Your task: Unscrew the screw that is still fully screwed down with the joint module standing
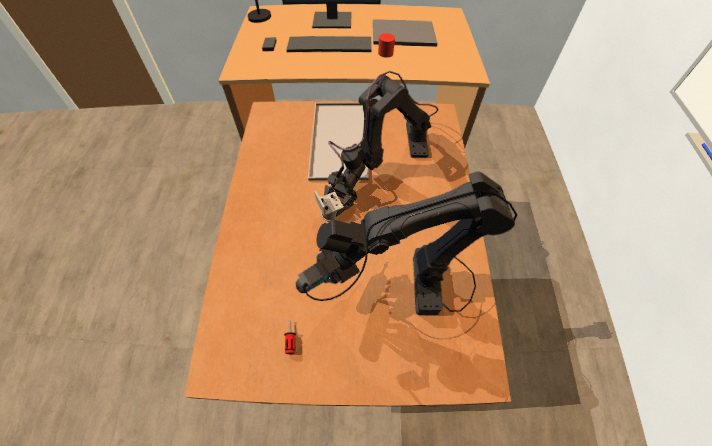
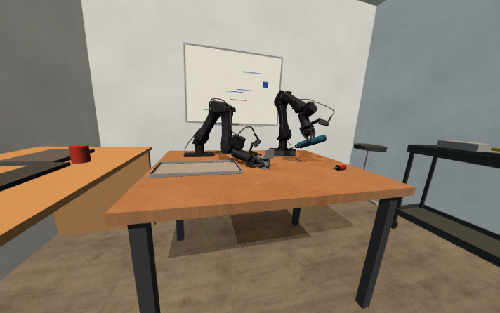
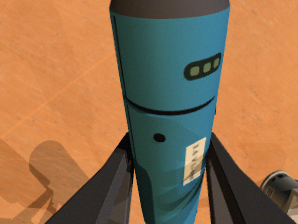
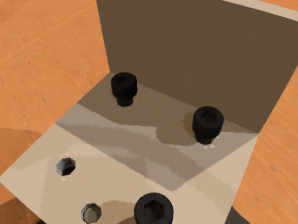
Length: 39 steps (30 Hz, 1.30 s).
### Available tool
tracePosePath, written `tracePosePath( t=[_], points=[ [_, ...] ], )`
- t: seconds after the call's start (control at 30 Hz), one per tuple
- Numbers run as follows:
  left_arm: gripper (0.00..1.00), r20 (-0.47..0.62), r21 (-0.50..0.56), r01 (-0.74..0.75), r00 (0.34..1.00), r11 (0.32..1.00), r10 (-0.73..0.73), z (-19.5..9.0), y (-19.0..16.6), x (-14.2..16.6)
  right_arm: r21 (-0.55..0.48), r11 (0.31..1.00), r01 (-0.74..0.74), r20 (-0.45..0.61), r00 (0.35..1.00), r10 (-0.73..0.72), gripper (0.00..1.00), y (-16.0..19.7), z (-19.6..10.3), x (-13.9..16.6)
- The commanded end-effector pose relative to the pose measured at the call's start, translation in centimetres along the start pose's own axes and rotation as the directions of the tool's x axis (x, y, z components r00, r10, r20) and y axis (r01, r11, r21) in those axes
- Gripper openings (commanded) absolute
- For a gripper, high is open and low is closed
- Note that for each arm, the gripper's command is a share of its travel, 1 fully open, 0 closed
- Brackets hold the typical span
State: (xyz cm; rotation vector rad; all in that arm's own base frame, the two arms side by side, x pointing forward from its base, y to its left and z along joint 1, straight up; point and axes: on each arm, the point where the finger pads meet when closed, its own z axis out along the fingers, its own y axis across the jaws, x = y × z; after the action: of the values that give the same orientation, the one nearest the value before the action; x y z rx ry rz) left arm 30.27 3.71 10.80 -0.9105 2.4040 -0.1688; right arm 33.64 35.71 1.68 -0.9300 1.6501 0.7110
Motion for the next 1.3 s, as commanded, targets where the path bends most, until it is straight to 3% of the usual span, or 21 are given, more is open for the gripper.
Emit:
tracePosePath(
  t=[0.0,0.33,0.5,0.57,0.9,1.07,1.27],
  points=[
    [0.42,0.055,0.017,0.056,0.997,0.998,-0.057,-1.1,-0.9,-3.1,-0.016,1.0,-0.021,-0.044,0.999,0.02,0.59,0.6,-0.2,1.6],
    [0.42,-0.009,-0.109,0.238,0.971,0.965,-0.241,-0.3,3.0,-3.7,-0.016,1.0,-0.021,-0.044,0.999,0.02,0.59,0.6,-0.2,1.6],
    [0.42,0.027,-0.071,0.23,0.973,0.971,-0.229,-1.1,2.2,-4.4,-0.016,1.0,-0.021,-0.044,0.999,0.02,0.59,0.6,-0.2,1.6],
    [0.42,-0.015,-0.138,0.274,0.96,0.952,-0.279,-0.2,3.9,-3.8,-0.016,1.0,-0.021,-0.044,0.999,0.02,0.59,0.6,-0.2,1.6],
    [0.42,-0.045,-0.268,0.439,0.883,0.858,-0.467,0.0,7.8,-3.9,-0.016,1.0,-0.021,-0.044,0.999,0.02,0.59,0.6,-0.2,1.6],
    [0.42,-0.025,-0.239,0.435,0.891,0.868,-0.453,-0.8,7.2,-4.3,-0.016,1.0,-0.021,-0.044,0.999,0.02,0.59,0.6,-0.2,1.6],
    [0.42,-0.044,-0.346,0.527,0.818,0.777,-0.574,-0.2,10.1,-3.8,-0.016,1.0,-0.021,-0.044,0.999,0.02,0.59,0.6,-0.2,1.6]
  ],
)
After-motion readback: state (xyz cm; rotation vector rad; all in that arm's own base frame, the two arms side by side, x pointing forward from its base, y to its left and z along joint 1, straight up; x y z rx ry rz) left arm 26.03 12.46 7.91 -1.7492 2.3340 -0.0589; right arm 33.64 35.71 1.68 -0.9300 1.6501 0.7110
